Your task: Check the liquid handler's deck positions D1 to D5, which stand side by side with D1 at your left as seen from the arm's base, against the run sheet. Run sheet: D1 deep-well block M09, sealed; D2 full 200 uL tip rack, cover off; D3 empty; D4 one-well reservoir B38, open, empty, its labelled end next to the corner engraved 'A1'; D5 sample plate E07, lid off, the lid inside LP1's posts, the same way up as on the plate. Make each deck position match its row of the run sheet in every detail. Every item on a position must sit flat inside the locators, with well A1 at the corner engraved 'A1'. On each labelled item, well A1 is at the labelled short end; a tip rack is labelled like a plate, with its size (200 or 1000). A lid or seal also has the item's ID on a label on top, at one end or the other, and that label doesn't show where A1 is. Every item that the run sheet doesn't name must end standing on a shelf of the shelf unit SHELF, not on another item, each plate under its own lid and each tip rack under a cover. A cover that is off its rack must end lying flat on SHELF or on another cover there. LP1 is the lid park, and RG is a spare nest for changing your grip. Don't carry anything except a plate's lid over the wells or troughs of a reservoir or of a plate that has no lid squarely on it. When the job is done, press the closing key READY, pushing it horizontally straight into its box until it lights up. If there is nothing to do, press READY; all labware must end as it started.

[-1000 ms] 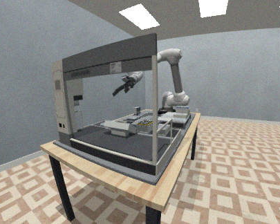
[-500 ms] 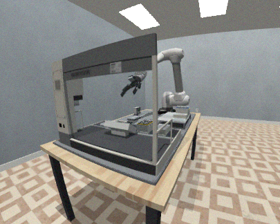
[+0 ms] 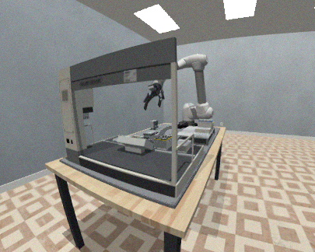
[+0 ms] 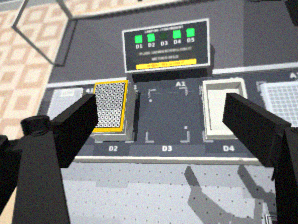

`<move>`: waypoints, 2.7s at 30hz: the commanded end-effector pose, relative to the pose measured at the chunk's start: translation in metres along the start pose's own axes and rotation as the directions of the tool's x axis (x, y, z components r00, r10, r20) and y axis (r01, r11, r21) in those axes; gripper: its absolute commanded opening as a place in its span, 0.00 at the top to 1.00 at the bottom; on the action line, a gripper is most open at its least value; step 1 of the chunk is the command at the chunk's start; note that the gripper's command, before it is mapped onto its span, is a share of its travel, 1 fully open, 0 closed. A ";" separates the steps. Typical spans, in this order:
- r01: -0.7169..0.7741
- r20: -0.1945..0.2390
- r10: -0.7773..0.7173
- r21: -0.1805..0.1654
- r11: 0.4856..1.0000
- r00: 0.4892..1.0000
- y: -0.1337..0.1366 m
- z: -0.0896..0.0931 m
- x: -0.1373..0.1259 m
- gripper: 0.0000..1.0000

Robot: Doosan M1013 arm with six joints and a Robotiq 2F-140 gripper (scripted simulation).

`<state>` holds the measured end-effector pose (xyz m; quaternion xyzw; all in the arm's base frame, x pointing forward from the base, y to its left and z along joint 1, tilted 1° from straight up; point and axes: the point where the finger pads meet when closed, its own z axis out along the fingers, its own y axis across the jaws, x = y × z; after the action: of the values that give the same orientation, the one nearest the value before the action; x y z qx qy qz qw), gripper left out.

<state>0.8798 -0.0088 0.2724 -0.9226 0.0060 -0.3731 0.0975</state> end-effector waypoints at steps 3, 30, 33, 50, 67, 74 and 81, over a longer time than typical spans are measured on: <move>0.004 0.294 0.030 -0.116 0.993 0.955 -0.017 -0.016 -0.011 0.21; 0.094 0.700 0.065 -0.186 0.978 0.711 -0.032 -0.031 -0.033 0.21; 0.093 0.700 0.066 -0.187 0.978 0.711 -0.031 -0.031 -0.033 0.21; 0.091 0.700 0.067 -0.186 0.978 0.711 -0.032 -0.030 -0.035 0.21; 0.091 0.700 0.067 -0.186 0.978 0.711 -0.032 -0.030 -0.035 0.21; 0.091 0.700 0.067 -0.186 0.978 0.711 -0.032 -0.030 -0.035 0.21; 0.091 0.700 0.067 -0.186 0.978 0.711 -0.032 -0.030 -0.035 0.21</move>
<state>0.8316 0.0195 0.2783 -1.0000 0.0007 0.0049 -0.0050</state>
